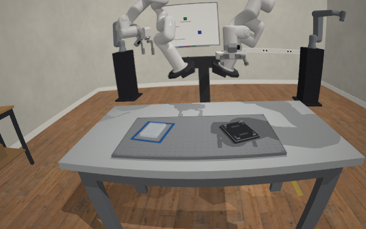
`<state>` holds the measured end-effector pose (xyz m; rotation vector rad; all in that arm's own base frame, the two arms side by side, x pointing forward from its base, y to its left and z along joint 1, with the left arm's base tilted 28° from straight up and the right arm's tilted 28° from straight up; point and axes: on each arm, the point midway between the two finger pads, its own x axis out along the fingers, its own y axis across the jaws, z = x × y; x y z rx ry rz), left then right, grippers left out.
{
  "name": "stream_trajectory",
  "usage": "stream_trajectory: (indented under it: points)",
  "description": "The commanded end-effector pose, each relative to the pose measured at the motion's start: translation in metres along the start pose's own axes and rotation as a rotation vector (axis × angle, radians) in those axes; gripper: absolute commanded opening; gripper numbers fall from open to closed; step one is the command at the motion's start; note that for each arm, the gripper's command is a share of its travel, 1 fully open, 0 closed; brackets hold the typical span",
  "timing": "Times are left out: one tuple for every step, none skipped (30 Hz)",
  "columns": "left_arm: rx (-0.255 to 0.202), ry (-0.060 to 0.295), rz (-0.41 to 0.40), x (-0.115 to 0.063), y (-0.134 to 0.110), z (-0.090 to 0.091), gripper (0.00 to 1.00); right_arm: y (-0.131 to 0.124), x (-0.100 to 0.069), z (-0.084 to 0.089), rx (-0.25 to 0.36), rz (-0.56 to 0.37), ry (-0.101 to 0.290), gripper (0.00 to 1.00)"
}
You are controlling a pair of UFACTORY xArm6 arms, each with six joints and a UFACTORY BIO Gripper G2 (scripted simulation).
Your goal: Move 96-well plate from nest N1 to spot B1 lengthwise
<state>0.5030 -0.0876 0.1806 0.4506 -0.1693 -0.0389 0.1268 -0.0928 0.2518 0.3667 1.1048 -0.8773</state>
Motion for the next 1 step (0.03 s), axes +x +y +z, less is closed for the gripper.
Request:
stream_trajectory:
  points:
    - [-0.001,-0.003,0.001,0.0009,0.0001,0.0015,0.37,0.0001,-0.0006,0.0007,0.0,0.001,-0.002,1.0]
